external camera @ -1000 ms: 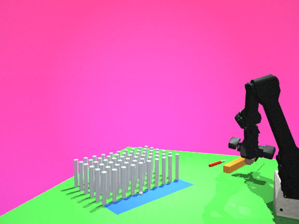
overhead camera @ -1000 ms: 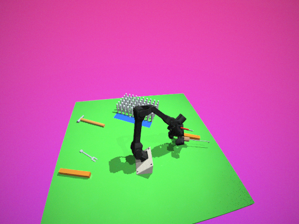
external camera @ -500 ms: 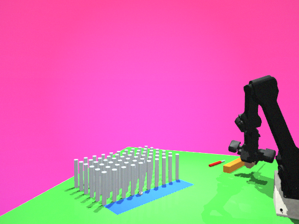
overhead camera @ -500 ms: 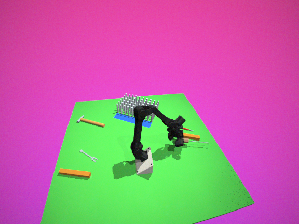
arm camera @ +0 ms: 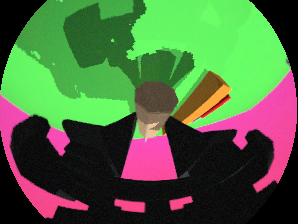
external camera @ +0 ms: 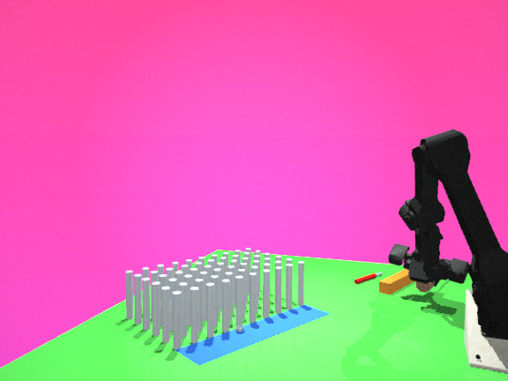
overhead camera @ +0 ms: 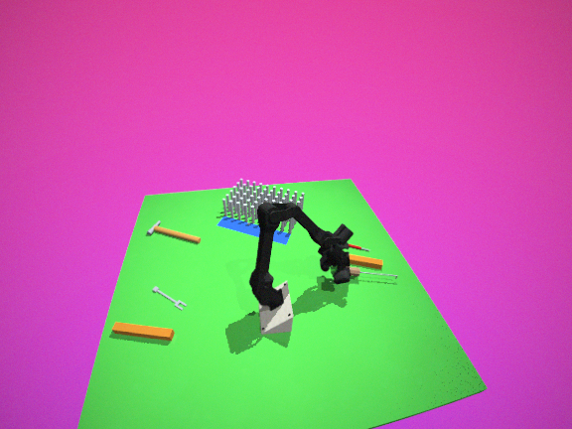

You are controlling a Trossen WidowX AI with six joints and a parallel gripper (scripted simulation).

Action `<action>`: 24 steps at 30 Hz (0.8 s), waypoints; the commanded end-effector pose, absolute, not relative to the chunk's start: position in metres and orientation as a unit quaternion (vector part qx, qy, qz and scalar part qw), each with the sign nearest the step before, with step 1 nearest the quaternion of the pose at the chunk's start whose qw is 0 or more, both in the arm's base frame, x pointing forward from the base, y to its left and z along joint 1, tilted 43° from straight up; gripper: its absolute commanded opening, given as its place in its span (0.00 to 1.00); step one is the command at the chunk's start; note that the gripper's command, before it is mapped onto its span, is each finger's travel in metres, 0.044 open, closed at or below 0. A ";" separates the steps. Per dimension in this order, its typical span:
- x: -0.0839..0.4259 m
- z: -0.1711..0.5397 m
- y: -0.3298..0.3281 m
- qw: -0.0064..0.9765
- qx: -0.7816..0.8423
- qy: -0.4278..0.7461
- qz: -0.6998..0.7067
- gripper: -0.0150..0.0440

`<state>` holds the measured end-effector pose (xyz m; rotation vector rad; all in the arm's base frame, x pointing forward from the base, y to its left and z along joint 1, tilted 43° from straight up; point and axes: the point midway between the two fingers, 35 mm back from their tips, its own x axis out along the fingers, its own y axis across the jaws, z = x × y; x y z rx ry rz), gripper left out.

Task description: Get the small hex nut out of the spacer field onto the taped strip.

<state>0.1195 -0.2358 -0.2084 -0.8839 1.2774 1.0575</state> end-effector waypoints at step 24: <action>0.118 -0.216 -0.224 0.590 -0.380 0.549 0.454 0.70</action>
